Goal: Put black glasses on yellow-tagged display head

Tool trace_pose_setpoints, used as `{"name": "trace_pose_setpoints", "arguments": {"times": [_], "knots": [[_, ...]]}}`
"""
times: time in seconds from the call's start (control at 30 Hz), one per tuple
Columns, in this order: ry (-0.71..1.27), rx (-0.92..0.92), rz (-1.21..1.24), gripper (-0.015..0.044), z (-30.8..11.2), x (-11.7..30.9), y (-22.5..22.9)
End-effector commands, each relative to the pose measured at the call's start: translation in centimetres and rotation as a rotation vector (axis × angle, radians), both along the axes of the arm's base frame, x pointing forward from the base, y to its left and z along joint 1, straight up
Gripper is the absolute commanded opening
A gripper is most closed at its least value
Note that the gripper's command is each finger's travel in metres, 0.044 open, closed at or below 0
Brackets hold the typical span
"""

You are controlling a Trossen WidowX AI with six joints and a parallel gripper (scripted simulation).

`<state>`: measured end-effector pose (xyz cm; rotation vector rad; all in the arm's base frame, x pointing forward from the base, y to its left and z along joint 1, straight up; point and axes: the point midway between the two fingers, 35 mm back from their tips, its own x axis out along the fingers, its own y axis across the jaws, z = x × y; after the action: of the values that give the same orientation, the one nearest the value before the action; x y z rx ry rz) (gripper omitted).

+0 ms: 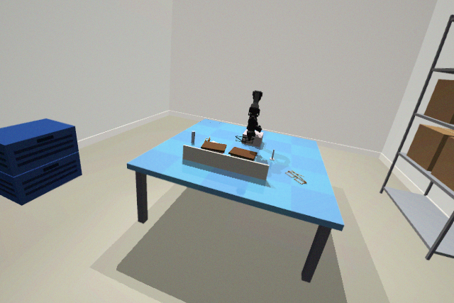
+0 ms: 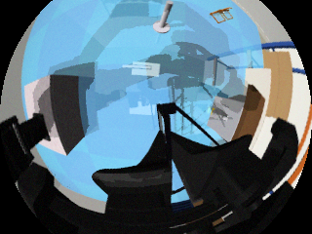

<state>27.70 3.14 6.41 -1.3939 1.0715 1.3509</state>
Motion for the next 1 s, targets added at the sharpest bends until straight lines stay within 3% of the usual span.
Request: {"name": "trace_pose_setpoints", "arguments": {"times": [0.0,0.97], "knots": [[0.002,0.005,-0.004,0.0,0.6,0.0,0.1],[0.003,0.016,-0.004,0.0,1.0,-0.7,14.3]]}}
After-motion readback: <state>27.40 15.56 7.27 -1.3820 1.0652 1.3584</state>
